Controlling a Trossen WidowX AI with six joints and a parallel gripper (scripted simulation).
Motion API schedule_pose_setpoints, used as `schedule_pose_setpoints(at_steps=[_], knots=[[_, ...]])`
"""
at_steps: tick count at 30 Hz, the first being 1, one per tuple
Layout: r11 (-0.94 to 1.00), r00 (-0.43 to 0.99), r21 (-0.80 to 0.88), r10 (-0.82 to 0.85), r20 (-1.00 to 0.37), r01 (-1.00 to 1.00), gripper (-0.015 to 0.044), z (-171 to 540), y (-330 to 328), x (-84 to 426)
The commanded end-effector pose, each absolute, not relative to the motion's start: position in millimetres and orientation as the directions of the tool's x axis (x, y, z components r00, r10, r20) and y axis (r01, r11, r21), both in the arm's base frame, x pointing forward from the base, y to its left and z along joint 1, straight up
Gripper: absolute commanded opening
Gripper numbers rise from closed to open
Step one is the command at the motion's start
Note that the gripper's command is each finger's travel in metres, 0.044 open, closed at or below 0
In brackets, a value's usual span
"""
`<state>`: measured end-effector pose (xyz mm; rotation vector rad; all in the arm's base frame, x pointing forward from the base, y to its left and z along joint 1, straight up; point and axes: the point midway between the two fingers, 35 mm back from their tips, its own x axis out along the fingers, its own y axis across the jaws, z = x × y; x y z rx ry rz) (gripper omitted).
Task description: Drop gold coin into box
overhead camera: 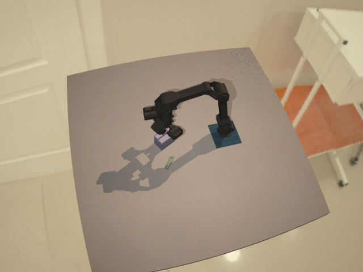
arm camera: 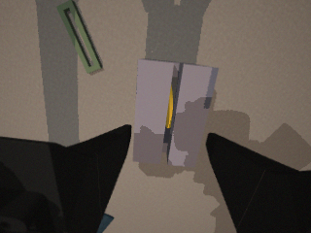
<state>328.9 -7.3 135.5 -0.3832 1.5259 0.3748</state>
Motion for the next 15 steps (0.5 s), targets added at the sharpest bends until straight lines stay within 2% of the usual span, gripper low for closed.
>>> schedule_pose_setpoints(at_steps=[1, 4, 8, 15], knots=[[0.885, 0.024, -0.014, -0.004, -1.000, -0.465, 0.0371, 146.1, -7.4, 330.6], [0.885, 0.024, -0.014, -0.003, -1.000, -0.466, 0.0440, 153.5, -7.4, 330.3], [0.885, 0.017, -0.010, -0.003, -1.000, -0.465, 0.0440, 187.5, -7.1, 325.4], [0.885, 0.016, -0.010, -0.003, -1.000, -0.465, 0.0440, 189.2, -7.1, 325.0]])
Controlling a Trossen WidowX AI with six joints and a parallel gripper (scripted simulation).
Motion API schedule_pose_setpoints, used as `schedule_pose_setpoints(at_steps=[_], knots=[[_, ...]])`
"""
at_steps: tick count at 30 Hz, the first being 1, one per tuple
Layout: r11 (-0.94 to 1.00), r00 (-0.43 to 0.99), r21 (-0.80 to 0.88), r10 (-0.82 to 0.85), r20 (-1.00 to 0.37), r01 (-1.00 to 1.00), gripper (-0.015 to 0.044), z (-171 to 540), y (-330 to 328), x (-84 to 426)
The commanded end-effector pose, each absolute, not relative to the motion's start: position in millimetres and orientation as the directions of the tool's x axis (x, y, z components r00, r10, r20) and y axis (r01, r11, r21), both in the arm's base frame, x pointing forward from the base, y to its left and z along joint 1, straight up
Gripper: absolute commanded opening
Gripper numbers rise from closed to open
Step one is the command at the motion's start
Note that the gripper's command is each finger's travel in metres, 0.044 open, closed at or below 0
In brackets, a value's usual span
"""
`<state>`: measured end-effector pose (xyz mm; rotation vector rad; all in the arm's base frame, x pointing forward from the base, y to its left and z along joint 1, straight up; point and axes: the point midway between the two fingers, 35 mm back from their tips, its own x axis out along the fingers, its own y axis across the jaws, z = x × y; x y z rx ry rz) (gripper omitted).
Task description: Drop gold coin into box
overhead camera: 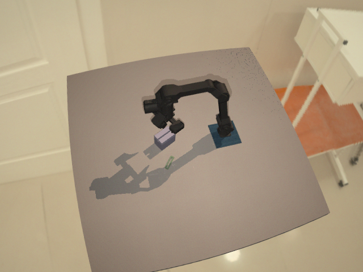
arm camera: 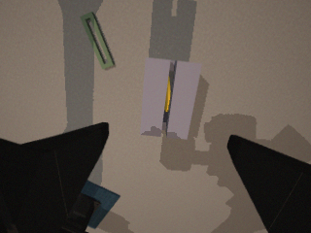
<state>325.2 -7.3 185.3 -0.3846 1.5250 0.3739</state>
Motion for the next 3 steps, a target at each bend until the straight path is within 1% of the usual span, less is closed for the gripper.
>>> schedule_pose_setpoints(at_steps=[1, 3], knots=[[0.885, 0.016, -0.010, -0.003, -1.000, -0.465, 0.0440, 189.2, -7.1, 325.0], [0.885, 0.016, -0.010, -0.003, -1.000, -0.465, 0.0440, 189.2, -7.1, 325.0]])
